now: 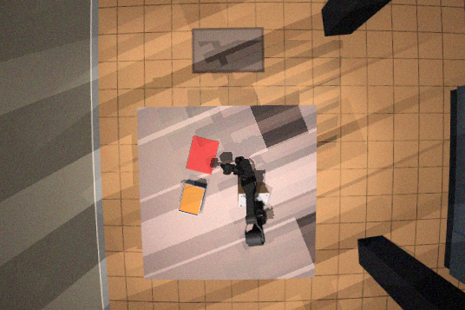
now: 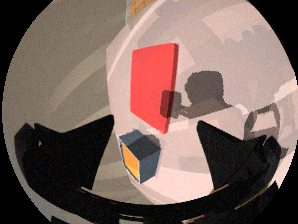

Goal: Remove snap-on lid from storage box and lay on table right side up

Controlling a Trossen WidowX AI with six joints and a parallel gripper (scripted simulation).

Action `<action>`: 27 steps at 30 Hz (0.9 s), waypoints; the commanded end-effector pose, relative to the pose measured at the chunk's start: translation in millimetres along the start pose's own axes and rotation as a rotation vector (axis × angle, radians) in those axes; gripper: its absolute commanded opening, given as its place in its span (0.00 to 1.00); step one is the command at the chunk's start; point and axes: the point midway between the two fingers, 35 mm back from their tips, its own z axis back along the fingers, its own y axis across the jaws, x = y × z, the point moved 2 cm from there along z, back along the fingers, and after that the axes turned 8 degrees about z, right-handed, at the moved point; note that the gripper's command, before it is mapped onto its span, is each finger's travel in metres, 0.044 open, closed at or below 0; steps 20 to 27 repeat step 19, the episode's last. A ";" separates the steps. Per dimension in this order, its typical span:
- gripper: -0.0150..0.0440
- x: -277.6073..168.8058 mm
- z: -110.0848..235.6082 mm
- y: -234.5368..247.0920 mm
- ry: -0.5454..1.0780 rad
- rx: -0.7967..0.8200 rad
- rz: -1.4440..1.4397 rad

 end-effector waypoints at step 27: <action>0.87 0.4 -0.1 -0.4 -0.003 -0.002 0.000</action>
